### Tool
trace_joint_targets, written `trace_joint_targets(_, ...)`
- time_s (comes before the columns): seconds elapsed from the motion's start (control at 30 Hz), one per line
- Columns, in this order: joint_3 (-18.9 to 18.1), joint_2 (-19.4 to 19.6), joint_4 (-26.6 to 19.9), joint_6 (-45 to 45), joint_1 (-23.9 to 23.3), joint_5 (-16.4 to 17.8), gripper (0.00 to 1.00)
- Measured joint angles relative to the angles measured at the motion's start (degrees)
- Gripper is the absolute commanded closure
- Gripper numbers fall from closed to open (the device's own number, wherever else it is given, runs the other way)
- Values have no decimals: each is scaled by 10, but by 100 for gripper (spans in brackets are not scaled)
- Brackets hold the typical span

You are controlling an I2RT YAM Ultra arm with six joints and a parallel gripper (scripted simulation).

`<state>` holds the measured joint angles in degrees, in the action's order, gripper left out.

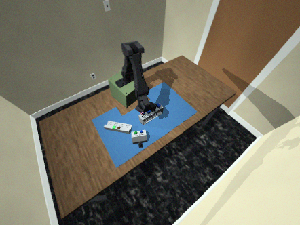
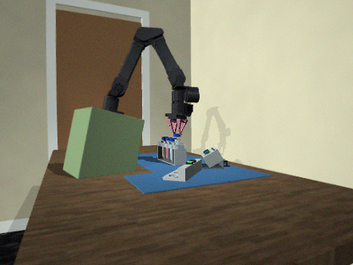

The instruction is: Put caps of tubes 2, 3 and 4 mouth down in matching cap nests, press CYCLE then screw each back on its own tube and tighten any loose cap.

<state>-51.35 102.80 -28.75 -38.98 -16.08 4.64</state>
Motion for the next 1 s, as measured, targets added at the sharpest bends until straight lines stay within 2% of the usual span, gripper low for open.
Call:
trace_joint_targets(0.13, 5, 19, 15, 3, 1, 0, 100)
trace_joint_targets(1.0, 5, 18, 34, 9, 5, -1, 100)
